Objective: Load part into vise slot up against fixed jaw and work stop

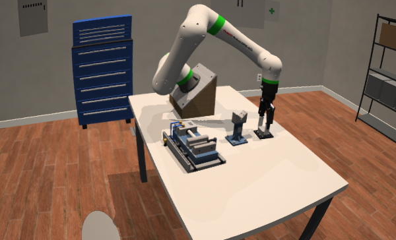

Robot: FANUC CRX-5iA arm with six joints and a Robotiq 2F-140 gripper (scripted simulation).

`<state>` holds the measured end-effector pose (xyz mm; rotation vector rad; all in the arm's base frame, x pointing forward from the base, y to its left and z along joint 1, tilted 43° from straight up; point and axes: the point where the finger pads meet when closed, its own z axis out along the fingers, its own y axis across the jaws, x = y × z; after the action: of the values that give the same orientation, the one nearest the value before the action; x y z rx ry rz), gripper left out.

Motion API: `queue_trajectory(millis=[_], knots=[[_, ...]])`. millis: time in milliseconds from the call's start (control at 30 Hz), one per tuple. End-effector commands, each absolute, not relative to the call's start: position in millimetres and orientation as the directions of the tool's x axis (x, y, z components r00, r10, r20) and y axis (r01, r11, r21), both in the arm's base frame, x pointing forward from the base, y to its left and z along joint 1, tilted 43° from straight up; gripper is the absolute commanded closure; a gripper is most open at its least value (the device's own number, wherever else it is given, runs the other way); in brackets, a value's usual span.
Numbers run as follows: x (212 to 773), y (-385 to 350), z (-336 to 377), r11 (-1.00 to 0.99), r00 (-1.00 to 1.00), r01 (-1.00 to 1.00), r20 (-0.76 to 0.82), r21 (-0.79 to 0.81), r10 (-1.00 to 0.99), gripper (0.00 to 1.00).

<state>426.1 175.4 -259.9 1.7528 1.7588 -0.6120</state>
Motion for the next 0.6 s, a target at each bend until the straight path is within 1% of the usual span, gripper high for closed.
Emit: queue_trajectory(millis=[0, 567], knots=[[426.3, 174.5, -261.1, 0.034, 0.027, 0.997, -0.680, 0.076, 0.733, 0.49], [426.7, 171.5, -264.3, 0.034, 0.027, 0.997, -0.680, 0.076, 0.733, 0.49]])
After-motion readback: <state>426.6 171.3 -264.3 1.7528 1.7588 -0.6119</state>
